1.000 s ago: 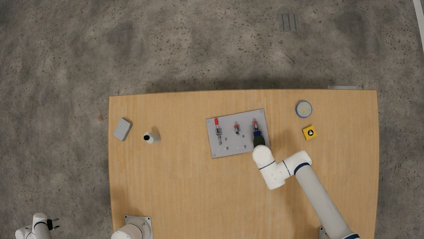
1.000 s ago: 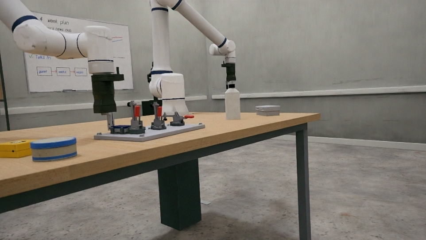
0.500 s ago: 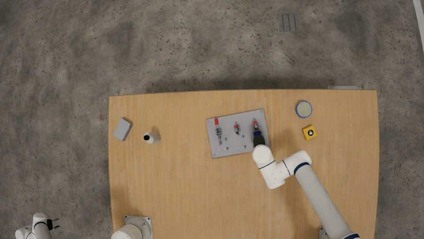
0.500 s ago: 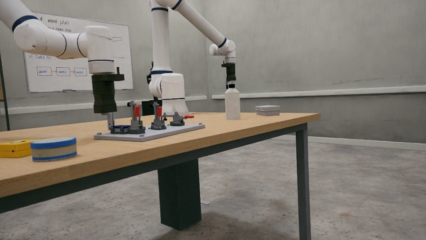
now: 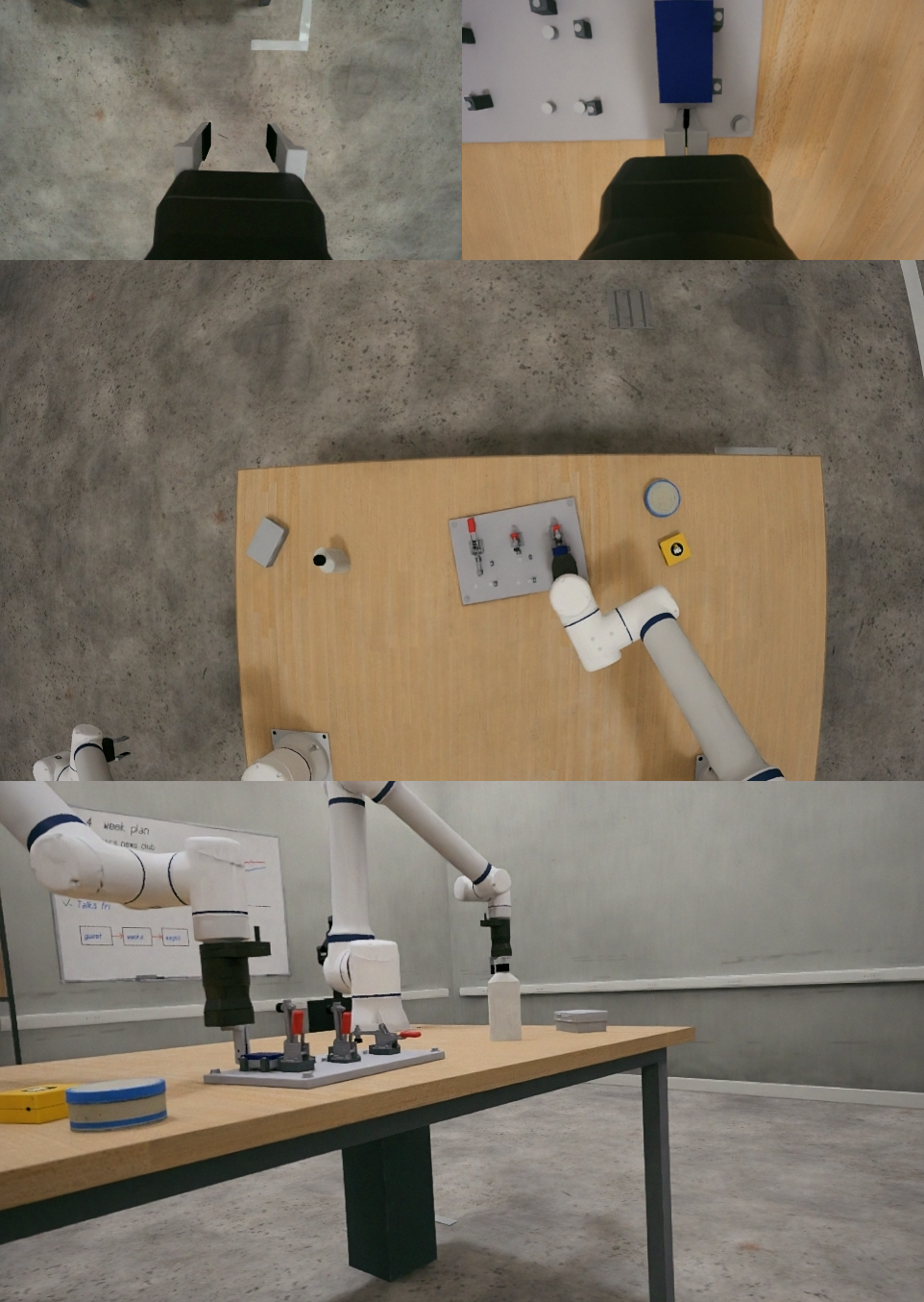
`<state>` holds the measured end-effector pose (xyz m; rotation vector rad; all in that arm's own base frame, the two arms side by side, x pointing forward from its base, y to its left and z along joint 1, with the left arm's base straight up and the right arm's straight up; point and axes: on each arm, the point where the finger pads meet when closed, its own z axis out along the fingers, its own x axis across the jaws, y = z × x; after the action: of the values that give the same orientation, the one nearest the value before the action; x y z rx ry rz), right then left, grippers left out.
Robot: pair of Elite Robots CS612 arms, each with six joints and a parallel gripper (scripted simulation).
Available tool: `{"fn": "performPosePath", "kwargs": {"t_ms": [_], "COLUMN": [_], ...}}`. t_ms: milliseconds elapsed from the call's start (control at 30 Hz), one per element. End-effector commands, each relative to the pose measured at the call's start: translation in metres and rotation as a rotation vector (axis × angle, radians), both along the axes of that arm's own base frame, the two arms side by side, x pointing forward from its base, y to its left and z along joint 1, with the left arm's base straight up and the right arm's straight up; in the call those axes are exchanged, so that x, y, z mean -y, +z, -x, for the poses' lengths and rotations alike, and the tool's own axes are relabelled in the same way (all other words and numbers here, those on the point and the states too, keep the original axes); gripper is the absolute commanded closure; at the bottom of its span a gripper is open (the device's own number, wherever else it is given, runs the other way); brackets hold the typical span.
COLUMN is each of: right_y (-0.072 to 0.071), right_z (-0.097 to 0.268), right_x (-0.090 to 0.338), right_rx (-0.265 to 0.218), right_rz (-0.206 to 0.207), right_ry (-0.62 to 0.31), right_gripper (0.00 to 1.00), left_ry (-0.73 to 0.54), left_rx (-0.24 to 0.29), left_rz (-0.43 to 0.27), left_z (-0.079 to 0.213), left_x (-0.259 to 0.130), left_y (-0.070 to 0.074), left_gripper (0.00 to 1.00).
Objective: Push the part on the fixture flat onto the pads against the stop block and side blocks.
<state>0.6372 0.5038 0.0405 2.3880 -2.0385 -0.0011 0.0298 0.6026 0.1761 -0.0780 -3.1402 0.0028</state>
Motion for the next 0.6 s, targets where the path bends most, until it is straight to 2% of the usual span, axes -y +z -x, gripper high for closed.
{"fn": "performPosePath", "kwargs": {"t_ms": [0,567], "right_y": [0.0011,0.0011], "right_z": [-0.0007,-0.0046], "right_x": [-0.0004,-0.001], "right_rx": [0.002,0.002], "right_rz": [-0.001,-0.001], "right_ry": [0.0,0.0], "right_gripper": [1.0,1.0], "left_ry": [0.0,0.0], "left_rx": [0.0,0.0], "left_rz": [-0.002,-0.002], "left_z": [-0.0002,-0.0002], "left_x": [-0.0007,-0.0007], "left_y": [0.0009,0.0009], "left_gripper": [0.0,0.0]}}
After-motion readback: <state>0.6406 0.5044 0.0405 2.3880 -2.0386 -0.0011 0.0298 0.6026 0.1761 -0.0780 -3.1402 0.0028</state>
